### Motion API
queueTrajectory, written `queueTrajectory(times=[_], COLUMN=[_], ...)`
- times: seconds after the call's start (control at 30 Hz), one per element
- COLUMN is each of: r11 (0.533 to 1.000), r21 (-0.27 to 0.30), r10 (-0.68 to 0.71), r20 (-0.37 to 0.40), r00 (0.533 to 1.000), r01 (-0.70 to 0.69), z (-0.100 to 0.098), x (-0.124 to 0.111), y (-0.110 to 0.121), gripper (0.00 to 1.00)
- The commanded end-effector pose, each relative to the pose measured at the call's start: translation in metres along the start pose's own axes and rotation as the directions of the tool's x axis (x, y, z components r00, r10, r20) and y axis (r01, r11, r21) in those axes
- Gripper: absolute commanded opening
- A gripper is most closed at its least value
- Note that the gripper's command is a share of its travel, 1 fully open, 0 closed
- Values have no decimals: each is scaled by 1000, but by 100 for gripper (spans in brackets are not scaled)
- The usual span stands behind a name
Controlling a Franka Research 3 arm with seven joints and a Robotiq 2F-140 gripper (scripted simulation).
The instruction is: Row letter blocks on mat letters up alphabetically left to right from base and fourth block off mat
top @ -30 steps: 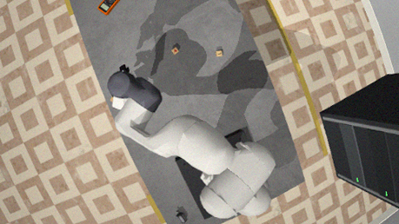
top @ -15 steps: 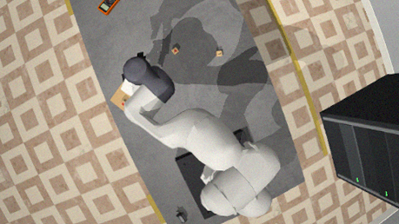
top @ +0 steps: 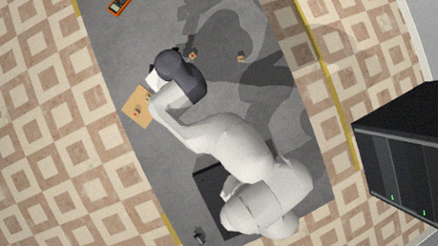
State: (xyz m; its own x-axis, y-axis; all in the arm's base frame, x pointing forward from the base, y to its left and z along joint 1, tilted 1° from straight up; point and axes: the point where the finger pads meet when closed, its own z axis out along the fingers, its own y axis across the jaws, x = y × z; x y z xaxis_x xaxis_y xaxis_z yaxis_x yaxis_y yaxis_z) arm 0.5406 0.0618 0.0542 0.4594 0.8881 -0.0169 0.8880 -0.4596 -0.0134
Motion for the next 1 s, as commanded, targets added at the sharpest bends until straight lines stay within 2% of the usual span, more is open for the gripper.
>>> queueTrajectory(times=[0.0,0.23,0.3,0.33,0.8,0.87,0.9,0.97], r11=[990,962,962,947,829,829,800,778], r21=[-4,-3,-3,-3,-2,-2,-2,-2], r10=[139,273,273,321,559,559,600,628], r20=[-2,-3,-3,-3,-5,-5,-6,-6], r00=[990,962,962,947,829,829,800,778], r01=[-139,-273,-273,-321,-559,-559,-600,-628], z=[0,0,0,0,1,1,1,1], x=[-12,-39,-39,-49,-105,-105,-115,-123], y=[9,26,26,31,57,57,62,65], gripper=[100,100,100,100,100,100,100,100])
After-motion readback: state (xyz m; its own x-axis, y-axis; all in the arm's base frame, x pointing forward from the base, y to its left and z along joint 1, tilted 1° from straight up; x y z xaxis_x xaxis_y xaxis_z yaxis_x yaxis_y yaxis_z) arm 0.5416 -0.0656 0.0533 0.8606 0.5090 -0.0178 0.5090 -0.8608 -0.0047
